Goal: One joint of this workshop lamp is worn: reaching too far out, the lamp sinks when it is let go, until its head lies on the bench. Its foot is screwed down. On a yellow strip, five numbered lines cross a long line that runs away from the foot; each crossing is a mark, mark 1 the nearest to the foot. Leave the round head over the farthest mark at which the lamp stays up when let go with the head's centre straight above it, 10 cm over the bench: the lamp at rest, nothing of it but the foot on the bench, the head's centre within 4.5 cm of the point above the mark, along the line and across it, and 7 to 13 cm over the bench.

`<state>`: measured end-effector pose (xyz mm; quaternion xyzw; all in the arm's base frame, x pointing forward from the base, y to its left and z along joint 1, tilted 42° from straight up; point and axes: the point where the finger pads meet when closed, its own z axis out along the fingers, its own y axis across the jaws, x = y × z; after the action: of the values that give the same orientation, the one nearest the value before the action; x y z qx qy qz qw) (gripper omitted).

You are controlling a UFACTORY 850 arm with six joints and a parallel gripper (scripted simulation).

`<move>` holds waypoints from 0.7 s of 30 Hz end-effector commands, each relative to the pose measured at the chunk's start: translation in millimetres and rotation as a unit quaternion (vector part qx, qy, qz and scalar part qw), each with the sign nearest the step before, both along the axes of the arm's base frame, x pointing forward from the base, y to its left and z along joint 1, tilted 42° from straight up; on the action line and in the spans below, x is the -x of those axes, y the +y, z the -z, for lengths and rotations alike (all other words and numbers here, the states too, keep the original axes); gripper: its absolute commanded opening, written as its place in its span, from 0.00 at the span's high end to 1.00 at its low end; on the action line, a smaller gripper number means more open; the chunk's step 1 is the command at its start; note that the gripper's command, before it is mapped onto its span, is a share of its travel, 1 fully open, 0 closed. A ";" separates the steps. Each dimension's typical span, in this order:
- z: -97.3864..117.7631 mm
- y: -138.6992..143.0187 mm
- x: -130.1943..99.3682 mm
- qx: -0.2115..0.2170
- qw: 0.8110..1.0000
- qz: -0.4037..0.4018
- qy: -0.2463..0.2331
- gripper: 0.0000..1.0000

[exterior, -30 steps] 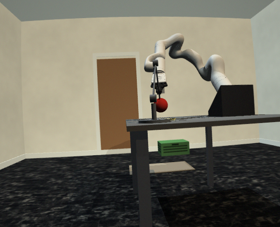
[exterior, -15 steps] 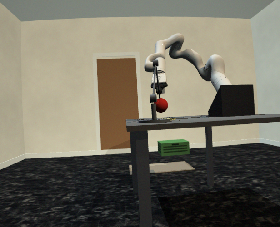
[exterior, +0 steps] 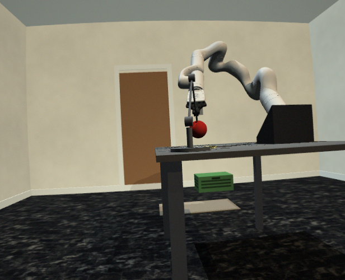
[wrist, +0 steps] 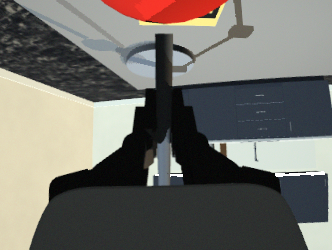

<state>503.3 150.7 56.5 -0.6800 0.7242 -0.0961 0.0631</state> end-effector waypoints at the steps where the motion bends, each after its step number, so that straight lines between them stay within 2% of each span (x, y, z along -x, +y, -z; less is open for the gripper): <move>1: 3.0 2.2 -1.9 -0.001 1.000 -0.001 -0.001 1.00; 9: 8.1 3.9 -3.6 -0.001 1.000 -0.001 -0.001 1.00; 21: -2.5 0.9 -0.6 -0.001 1.000 -0.001 -0.001 1.00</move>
<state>504.0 152.0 55.3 -0.6801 0.7240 -0.0959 0.0643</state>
